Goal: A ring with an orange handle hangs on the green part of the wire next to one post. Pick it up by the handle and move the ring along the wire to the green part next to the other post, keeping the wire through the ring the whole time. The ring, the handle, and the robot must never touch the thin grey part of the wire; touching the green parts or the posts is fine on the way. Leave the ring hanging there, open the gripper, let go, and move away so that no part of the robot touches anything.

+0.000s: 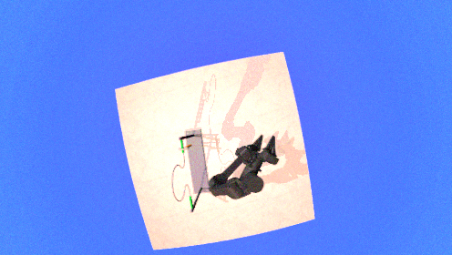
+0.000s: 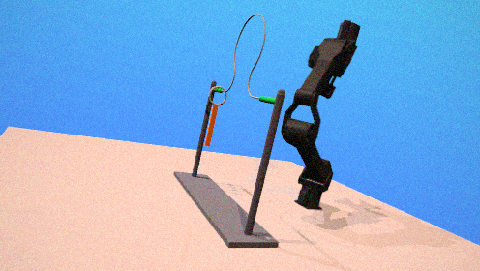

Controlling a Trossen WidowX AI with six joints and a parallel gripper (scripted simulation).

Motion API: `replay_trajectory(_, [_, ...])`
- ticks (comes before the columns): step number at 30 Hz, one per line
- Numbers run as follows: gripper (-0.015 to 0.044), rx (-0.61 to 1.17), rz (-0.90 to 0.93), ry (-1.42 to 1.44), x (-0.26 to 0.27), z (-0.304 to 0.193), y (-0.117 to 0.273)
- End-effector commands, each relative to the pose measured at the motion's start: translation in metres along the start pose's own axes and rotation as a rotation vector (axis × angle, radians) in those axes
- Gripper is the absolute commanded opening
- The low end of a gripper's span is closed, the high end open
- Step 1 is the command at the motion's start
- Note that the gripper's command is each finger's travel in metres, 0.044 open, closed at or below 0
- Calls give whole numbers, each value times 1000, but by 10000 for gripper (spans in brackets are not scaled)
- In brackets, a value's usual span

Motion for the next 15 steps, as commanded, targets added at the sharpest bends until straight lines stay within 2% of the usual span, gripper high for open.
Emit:
replay_trajectory(1, [374,-7,1,-3,0,0,-1])
replay_trajectory(9, [164,-297,71,-132,22,18,-51])
replay_trajectory(15, [160,-526,165,-231,50,48,-81])
Point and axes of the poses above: the point midway between the two fingers, 35 mm back from their tips, its own y axis back along the fingers, its own x axis across the jaws, z = x × y, the point moved 2 cm from there along y, back along the fingers, and after that the axes turned 10 degrees about y, right-handed, at the moved point
